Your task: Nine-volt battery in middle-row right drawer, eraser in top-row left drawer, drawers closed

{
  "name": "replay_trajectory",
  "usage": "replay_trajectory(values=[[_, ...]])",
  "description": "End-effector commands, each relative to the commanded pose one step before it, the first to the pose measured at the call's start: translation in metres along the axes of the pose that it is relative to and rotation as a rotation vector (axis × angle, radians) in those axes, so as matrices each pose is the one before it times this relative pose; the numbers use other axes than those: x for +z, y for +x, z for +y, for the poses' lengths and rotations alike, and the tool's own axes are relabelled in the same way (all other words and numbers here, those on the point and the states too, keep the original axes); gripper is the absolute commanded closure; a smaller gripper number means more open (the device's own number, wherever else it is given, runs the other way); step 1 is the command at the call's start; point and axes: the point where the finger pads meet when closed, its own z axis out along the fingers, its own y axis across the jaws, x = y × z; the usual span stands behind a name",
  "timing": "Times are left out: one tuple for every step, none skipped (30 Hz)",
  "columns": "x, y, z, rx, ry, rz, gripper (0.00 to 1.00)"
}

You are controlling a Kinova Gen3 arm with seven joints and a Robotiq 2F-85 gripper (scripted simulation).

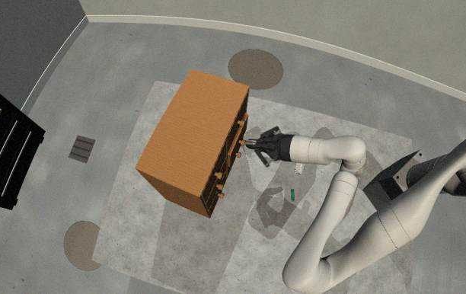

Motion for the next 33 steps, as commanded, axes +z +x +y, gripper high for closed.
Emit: replay_trajectory(values=[[0.00195, -0.00283, 0.00062, 0.00194, -0.00126, -0.00441, 1.0], [0.0005, -0.00028, 0.0, 0.00001, 0.0, 0.0, 1.0], [0.0, 0.0, 0.0, 0.0, 0.0, 0.0, 1.0], [0.0, 0.0, 0.0, 0.0, 0.0, 0.0, 1.0], [0.00045, -0.00026, 0.0, 0.0, 0.0, 0.0, 1.0], [0.0004, -0.00023, 0.0, 0.0, 0.0, 0.0, 1.0], [0.00036, -0.00021, 0.0, 0.0, 0.0, 0.0, 1.0], [0.00031, -0.00018, 0.0, 0.0, 0.0, 0.0, 1.0], [0.00027, -0.00016, 0.0, 0.0, 0.0, 0.0, 1.0], [0.00023, -0.00013, 0.0, 0.0, 0.0, 0.0, 1.0], [0.00019, -0.00011, 0.0, 0.0, 0.0, 0.0, 1.0], [0.00016, -0.00009, 0.0, 0.0, 0.0, 0.0, 1.0], [0.00012, -0.00007, 0.0, 0.0, 0.0, 0.0, 1.0], [0.0001, -0.00006, 0.0, 0.0, 0.0, 0.0, 1.0], [0.00007, -0.00004, 0.0, 0.0, 0.0, 0.0, 1.0], [0.00005, -0.00003, 0.0, 0.0, 0.0, 0.0, 1.0], [0.00003, -0.00002, 0.0, 0.0, 0.0, 0.0, 1.0], [0.00002, -0.00001, 0.0, 0.0, 0.0, 0.0, 1.0], [0.00001, 0.0, 0.0, 0.0, 0.0, 0.0, 1.0], [0.0, 0.0, 0.0, 0.0, 0.0, 0.0, 1.0], [0.0, 0.0, 0.0, 0.0, 0.0, 0.0, 1.0], [0.0, 0.0, 0.0, 0.0, 0.0, 0.0, 1.0], [0.0, 0.0, 0.0, 0.0, 0.0, 0.0, 1.0], [0.0, 0.0, 0.0, 0.0, 0.0, 0.0, 1.0], [0.0, 0.0, 0.0, 0.0, 0.0, 0.0, 1.0], [0.0, 0.0, 0.0, 0.0, 0.0, 0.0, 1.0], [0.0, 0.0, 0.0, 0.0, 0.0, 0.0, 1.0], [0.0, 0.0, 0.0, 0.0, 0.0, 0.0, 1.0], [0.0, 0.0, 0.0, 0.0, 0.0, 0.0, 1.0], [0.0, 0.0, 0.0, 0.0, 0.0, 0.0, 1.0], [0.0, 0.0, 0.0, 0.0, 0.0, 0.0, 1.0], [0.0, 0.0, 0.0, 0.0, 0.0, 0.0, 1.0], [0.0, 0.0, 0.0, 0.0, 0.0, 0.0, 1.0]])
